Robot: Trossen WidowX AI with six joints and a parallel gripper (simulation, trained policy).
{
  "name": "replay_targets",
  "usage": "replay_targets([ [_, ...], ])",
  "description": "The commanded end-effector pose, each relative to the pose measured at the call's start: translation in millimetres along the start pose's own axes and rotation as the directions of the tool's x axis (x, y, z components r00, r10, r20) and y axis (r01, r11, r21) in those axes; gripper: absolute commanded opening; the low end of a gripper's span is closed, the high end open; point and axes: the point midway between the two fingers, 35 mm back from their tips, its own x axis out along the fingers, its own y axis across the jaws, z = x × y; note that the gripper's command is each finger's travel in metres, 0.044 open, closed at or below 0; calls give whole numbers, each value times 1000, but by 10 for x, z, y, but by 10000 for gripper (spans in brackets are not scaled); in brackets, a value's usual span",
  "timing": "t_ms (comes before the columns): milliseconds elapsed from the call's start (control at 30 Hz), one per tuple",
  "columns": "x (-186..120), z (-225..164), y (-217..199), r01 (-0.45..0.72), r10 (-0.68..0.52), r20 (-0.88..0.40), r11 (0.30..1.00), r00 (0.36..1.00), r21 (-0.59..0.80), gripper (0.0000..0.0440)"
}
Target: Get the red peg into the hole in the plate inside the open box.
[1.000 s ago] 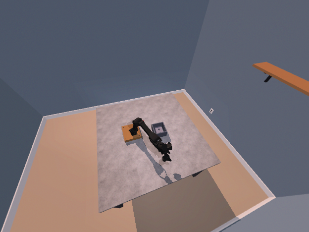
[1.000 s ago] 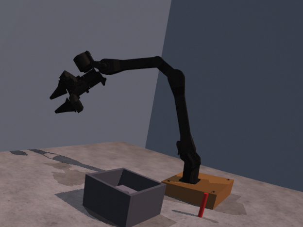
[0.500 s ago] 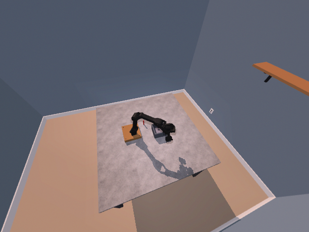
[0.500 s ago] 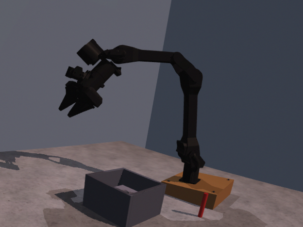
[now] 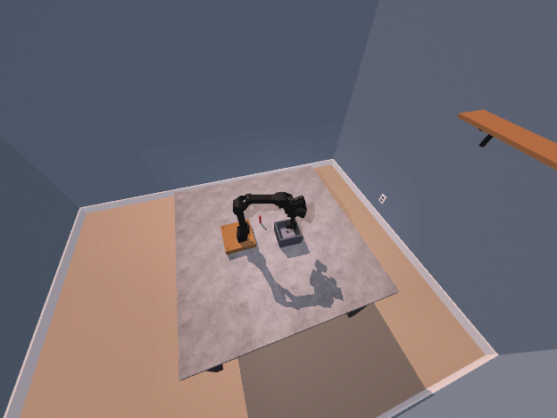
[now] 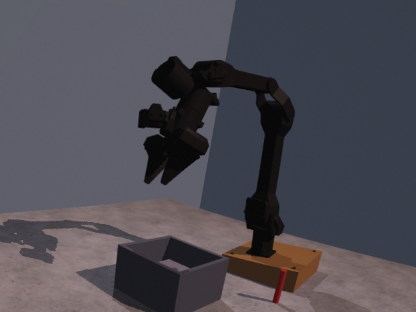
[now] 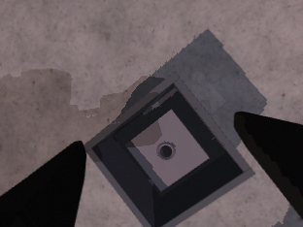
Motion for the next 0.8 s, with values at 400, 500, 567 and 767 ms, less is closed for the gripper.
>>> replay_targets([
  [400, -118, -1288, 527, 116, -66, -255, 975, 965, 189, 440],
  [500, -128, -1518, 559, 157, -91, -294, 966, 951, 207, 440],
  [567, -130, -1664, 571, 185, -110, -318, 959, 942, 215, 440],
  [767, -106, -2059, 574, 268, -169, -373, 935, 912, 231, 440],
])
